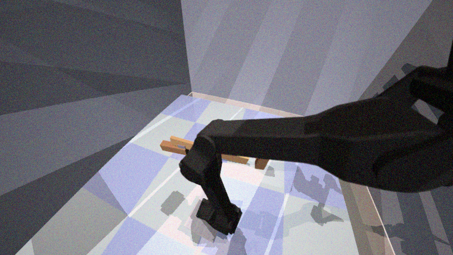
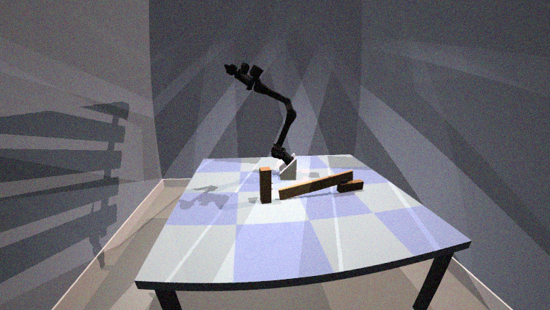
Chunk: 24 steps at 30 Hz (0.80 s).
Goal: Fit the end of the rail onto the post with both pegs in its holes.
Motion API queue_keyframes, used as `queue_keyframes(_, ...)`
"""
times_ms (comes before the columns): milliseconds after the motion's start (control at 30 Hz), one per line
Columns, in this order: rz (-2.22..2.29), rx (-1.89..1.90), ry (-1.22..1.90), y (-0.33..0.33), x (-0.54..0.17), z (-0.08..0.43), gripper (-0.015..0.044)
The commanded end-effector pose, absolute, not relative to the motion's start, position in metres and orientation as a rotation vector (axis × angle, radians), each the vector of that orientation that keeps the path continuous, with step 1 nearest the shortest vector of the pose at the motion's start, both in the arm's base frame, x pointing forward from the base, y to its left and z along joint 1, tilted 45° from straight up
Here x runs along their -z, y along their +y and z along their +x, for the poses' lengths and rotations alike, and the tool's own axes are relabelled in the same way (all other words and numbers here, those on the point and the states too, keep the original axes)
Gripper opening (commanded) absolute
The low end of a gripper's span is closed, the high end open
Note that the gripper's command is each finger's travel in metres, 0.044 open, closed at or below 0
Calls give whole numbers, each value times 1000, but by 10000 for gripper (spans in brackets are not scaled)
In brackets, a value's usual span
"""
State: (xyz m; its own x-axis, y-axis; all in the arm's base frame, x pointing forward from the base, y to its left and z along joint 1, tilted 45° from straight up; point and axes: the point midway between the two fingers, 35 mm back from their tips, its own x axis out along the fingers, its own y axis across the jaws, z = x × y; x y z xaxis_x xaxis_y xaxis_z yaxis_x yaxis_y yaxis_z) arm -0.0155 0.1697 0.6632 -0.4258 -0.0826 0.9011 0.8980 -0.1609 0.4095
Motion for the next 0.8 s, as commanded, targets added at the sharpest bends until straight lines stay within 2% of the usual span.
queue_keyframes(0, -827, 1743, -1245, 108, -668, -43, 440)
queue_keyframes(167, -629, 1767, -1068, 23, -666, -62, 440)
queue_keyframes(367, -434, 1743, -816, -79, -648, -53, 440)
queue_keyframes(533, -313, 1679, -579, -156, -620, -19, 440)
queue_keyframes(767, -218, 1533, -239, -235, -566, 57, 440)
